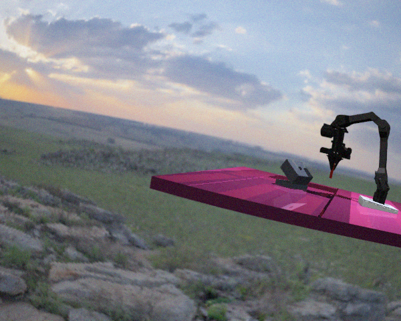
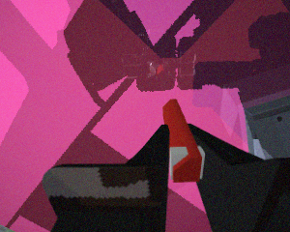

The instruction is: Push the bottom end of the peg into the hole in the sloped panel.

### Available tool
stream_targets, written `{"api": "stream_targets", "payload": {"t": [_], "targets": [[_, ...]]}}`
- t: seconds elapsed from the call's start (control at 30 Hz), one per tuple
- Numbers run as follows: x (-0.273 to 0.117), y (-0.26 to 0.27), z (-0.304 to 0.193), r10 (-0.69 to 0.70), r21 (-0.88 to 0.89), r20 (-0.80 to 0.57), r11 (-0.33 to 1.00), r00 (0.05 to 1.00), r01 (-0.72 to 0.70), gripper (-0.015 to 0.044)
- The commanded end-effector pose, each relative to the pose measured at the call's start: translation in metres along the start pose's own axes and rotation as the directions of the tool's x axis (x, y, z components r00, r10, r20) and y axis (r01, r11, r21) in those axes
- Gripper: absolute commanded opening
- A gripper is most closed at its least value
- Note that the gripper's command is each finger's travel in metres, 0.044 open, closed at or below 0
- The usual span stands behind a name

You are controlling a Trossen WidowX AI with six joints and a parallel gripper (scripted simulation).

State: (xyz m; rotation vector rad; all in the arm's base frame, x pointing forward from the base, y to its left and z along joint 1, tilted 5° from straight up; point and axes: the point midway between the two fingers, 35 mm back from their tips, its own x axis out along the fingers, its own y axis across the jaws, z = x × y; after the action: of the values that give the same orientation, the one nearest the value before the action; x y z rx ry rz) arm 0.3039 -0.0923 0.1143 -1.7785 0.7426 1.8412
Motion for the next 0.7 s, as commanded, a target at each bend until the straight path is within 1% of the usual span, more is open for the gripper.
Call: {"api": "stream_targets", "payload": {"t": [0.0, 0.67], "targets": [[-0.003, -0.004, 0.000, 0.000, -0.010, -0.012, 1.000, 1.000, 0.000, 0.0000], [-0.013, -0.031, 0.000, 0.006, -0.070, -0.116, 0.997, 0.993, -0.014, 0.0000]]}}
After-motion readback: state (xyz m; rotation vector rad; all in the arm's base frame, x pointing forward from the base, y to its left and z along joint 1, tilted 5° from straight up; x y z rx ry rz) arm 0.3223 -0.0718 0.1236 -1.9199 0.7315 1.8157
